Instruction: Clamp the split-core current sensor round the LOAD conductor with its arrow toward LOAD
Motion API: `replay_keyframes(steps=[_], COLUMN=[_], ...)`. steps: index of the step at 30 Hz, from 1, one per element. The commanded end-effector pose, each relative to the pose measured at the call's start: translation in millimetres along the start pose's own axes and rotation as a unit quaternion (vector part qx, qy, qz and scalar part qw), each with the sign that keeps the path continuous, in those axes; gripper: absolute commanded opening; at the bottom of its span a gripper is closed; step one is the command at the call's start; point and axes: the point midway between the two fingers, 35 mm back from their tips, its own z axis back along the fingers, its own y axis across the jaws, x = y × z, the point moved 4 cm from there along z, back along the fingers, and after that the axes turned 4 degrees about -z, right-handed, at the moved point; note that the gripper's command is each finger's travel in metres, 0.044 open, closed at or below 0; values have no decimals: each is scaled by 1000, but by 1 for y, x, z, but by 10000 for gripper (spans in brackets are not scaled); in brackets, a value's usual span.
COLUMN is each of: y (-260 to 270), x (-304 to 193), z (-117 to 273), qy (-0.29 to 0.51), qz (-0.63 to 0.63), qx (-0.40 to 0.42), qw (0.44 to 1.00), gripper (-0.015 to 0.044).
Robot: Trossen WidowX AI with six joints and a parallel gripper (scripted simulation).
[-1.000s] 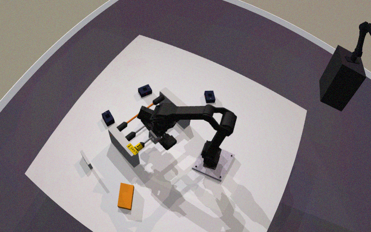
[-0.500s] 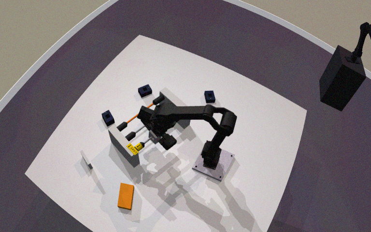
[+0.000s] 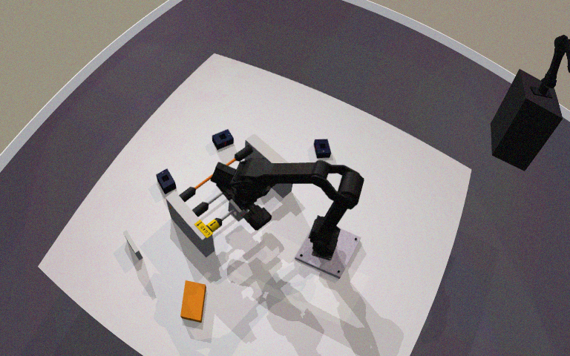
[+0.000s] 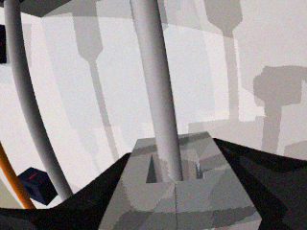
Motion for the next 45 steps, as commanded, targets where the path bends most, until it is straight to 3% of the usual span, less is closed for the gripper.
replay_keyframes(steps=[1, 24, 28, 40, 45], y=[0, 0, 0, -1, 5], x=[0, 0, 0, 0, 0], z=[0, 0, 2, 1, 1], qy=[0, 0, 3, 2, -1], qz=[0, 0, 0, 0, 2], qx=[-1, 0, 7, 4, -48], qw=[1000, 1000, 1000, 1000, 999], gripper=[256, 103, 0, 0, 0])
